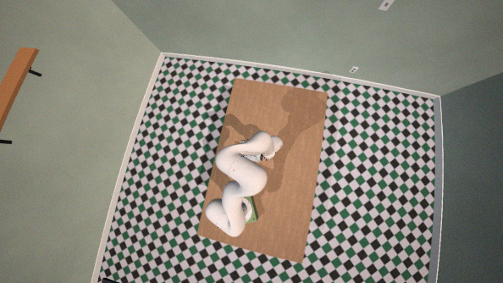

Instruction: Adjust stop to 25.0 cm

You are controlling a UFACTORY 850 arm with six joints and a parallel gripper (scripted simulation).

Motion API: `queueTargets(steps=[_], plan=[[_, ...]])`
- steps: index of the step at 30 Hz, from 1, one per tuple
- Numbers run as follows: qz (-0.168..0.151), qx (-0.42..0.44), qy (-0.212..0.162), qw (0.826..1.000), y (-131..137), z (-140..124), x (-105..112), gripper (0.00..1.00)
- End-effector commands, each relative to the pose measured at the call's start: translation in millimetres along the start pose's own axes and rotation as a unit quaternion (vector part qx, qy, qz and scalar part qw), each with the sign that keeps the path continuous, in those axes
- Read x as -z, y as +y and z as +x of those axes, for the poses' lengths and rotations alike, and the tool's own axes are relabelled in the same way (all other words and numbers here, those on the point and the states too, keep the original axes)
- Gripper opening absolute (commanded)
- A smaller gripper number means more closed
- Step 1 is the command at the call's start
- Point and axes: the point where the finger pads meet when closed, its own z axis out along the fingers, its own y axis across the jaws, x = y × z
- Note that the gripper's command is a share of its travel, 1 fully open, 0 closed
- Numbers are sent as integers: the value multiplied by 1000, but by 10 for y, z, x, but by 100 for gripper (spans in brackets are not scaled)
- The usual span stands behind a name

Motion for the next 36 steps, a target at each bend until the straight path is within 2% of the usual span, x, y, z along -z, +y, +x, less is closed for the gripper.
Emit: queueTargets(steps=[1,36], plan=[[0,0,0,1000,-4,-1,-2,6],[0,0,0,1000,-84,-1,-86,6]])
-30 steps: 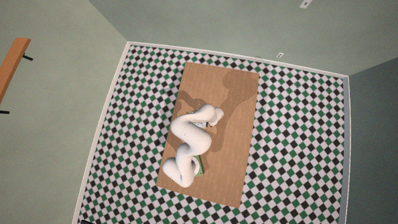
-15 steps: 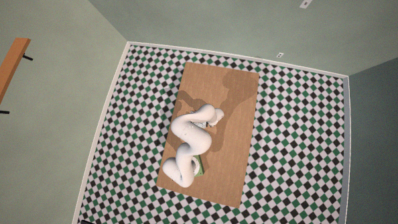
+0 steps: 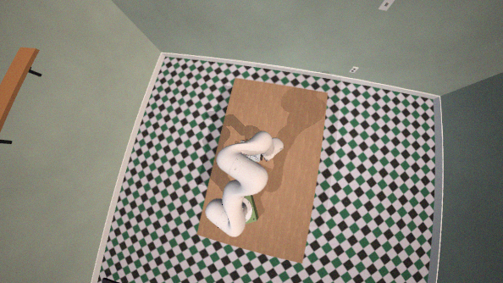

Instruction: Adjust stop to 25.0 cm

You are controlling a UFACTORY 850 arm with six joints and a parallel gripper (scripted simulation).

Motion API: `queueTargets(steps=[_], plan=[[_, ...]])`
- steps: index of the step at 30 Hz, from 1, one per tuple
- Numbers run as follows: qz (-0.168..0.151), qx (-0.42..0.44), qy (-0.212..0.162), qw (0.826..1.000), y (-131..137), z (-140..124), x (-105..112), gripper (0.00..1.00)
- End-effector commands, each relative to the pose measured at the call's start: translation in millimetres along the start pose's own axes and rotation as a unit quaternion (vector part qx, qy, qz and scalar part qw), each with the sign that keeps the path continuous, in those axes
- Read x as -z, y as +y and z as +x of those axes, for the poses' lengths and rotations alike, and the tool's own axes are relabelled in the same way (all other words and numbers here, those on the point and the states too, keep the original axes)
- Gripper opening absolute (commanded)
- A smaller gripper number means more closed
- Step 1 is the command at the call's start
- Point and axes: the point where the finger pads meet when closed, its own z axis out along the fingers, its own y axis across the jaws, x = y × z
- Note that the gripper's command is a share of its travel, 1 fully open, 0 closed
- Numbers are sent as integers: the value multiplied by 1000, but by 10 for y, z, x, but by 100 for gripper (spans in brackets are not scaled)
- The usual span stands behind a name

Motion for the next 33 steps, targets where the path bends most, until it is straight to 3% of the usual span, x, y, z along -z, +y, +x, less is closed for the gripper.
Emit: queueTargets(steps=[1,24,33], plan=[[-1,0,-1,1000,-18,-1,-12,6],[-1,0,-1,1000,-222,-1,-63,6],[-1,0,-1,1000,-425,-1,51,6]])
